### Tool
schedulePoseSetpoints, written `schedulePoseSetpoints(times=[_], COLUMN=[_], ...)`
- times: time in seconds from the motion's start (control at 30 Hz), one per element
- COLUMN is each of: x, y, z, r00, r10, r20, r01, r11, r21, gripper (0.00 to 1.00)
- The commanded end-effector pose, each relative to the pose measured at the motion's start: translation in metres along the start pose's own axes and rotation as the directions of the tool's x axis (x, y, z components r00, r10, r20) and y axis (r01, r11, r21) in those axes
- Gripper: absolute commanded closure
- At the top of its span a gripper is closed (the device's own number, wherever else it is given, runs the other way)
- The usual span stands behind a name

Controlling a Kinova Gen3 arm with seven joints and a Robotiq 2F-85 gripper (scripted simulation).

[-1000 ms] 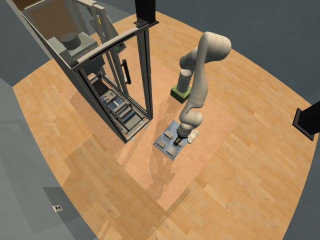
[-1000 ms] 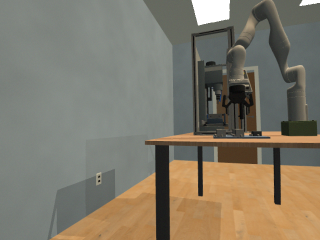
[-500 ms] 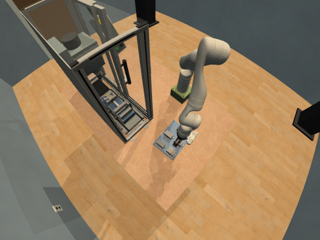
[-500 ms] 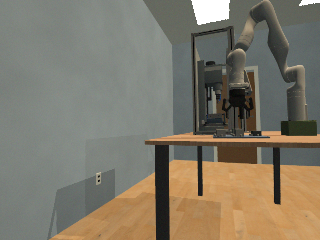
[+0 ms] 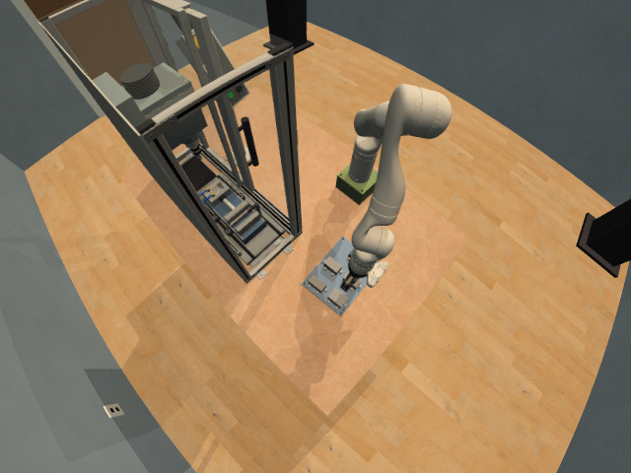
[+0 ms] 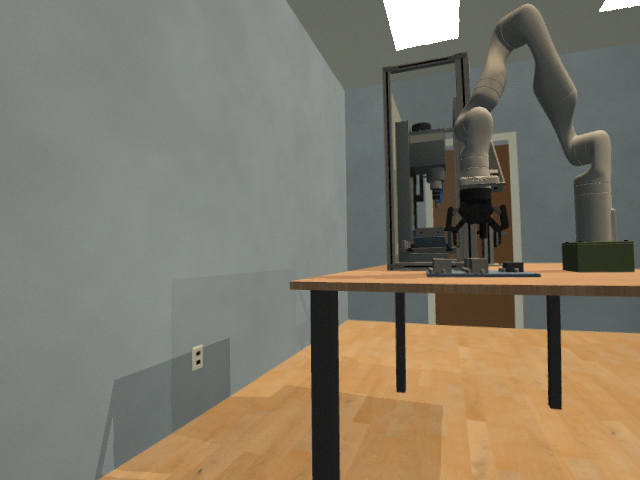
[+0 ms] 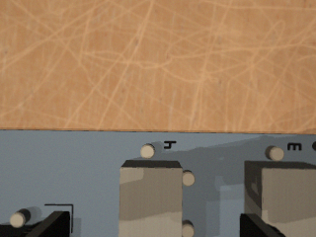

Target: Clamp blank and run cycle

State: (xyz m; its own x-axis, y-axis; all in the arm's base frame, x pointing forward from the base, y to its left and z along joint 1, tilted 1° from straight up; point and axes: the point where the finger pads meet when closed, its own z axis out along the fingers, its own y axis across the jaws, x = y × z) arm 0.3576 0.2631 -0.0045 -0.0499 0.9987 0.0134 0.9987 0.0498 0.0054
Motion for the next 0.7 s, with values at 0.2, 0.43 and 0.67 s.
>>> schedulePoseSetpoints(times=[0.2, 0.43, 0.67], x=[-0.0022, -0.0022, -0.0022], y=[-0.0021, -0.0021, -0.0021], z=[0.0139, 0.0139, 0.0139], r00=[1.0, 1.0, 1.0], r10=[0.001, 0.001, 0.001], r20=[0.001, 0.001, 0.001], r01=[-0.001, -0.001, -0.001], r11=[1.0, 1.0, 1.0], r21=[0.003, 0.003, 0.003], gripper=[0.0, 0.0, 0.0])
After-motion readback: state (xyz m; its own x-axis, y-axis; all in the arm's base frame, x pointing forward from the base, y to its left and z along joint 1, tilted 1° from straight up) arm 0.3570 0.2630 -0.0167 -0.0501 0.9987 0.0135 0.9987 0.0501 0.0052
